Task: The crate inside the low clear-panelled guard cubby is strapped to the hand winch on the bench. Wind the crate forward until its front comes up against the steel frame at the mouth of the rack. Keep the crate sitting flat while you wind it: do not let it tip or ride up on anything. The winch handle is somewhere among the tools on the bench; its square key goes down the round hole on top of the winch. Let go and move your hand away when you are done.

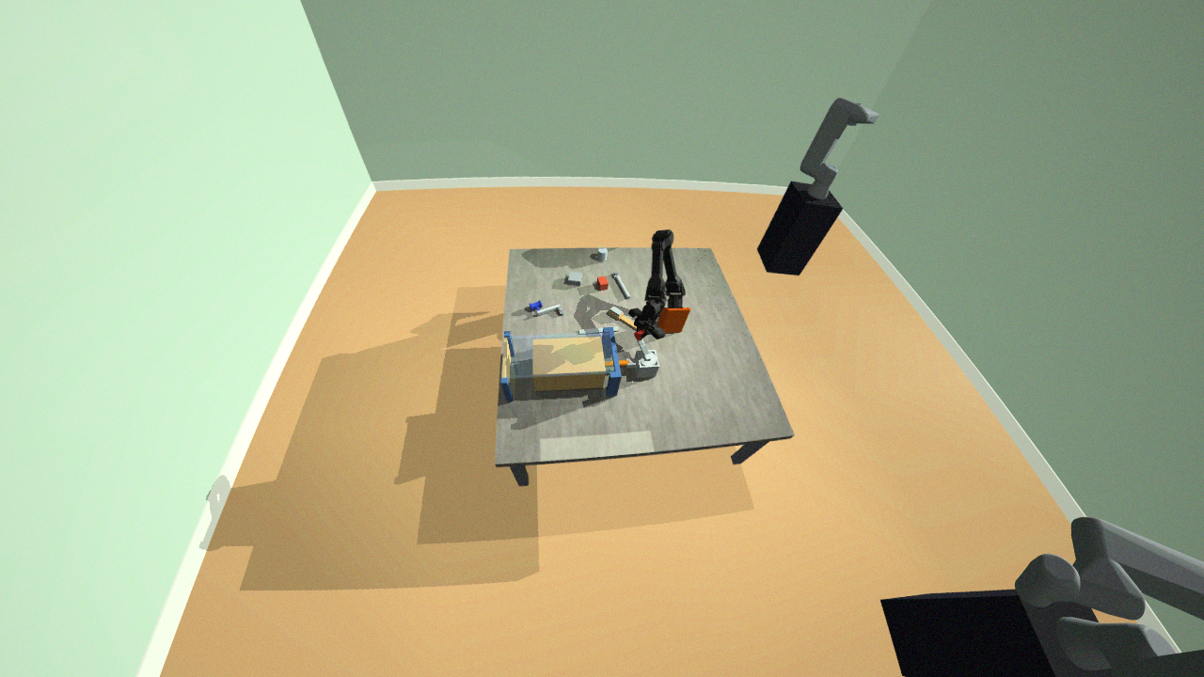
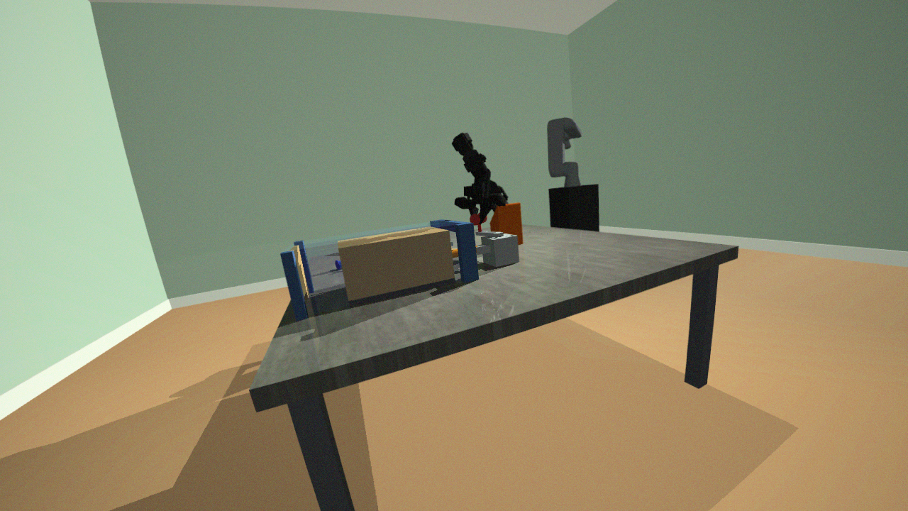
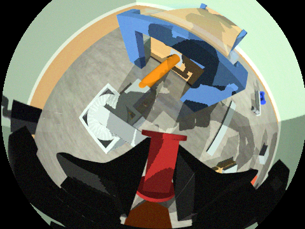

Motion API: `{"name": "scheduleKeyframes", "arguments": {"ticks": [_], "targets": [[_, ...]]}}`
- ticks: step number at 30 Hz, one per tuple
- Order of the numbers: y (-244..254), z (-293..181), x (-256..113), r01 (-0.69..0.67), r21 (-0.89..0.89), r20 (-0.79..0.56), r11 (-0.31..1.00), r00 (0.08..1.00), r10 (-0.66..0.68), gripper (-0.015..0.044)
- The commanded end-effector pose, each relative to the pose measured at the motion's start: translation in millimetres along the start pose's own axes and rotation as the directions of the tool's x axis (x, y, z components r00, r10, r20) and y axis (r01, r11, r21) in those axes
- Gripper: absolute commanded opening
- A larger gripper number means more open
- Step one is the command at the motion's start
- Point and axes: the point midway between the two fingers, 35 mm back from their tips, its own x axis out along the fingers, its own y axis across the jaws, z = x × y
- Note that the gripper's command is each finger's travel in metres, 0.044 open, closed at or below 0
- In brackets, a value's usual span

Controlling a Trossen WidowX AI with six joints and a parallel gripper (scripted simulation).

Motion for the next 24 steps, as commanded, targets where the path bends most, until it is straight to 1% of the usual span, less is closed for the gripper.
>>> {"name": "scheduleKeyframes", "arguments": {"ticks": [1, 24], "targets": [[-4, 10, 6, 0.011, 0.014, 0.005, 1.000, 1.000, -0.011, 0.0000], [-7, 33, 16, 0.012, 0.014, 0.006, 1.000, 1.000, -0.012, 0.0000]]}}
